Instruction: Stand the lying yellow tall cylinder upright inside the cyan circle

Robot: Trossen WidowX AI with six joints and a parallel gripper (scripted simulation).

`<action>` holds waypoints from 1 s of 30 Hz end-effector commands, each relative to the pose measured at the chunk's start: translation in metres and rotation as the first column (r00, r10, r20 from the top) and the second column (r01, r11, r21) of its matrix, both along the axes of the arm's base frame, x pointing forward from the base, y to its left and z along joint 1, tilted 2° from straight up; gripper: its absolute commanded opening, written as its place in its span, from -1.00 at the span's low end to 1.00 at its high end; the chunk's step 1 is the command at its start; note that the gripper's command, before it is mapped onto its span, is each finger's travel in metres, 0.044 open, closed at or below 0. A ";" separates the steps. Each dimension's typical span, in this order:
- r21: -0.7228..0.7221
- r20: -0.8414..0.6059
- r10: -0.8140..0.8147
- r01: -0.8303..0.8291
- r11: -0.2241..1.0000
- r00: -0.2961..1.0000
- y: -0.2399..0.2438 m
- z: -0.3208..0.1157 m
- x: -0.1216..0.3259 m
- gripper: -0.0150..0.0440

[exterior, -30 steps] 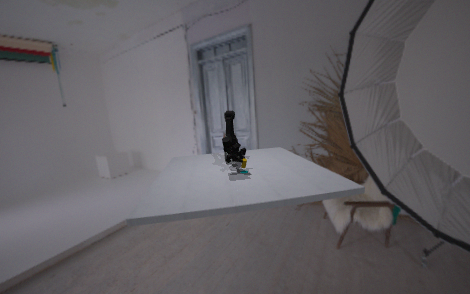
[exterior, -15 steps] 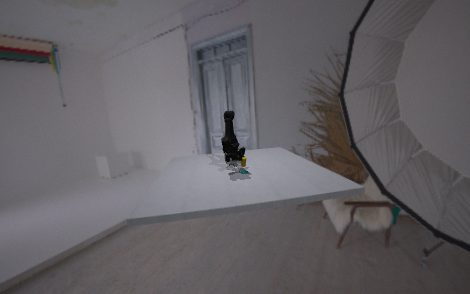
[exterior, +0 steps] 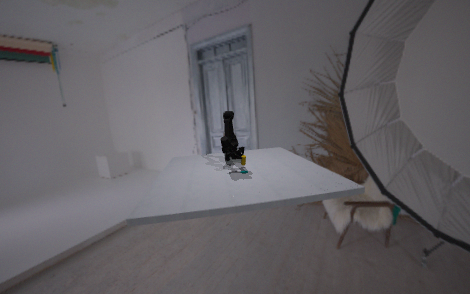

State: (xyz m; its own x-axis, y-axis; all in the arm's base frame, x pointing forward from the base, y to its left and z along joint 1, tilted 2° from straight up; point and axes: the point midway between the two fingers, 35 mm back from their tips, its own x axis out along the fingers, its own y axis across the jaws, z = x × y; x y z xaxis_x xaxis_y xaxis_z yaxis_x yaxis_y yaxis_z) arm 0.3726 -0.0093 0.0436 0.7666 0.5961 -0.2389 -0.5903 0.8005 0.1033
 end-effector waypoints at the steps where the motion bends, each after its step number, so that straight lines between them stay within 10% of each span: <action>1: 0.012 0.014 0.010 -0.010 1.000 1.000 0.001 0.001 -0.005 -0.14; 30: 0.036 0.136 0.066 -0.071 0.997 0.988 0.004 0.016 -0.038 -0.14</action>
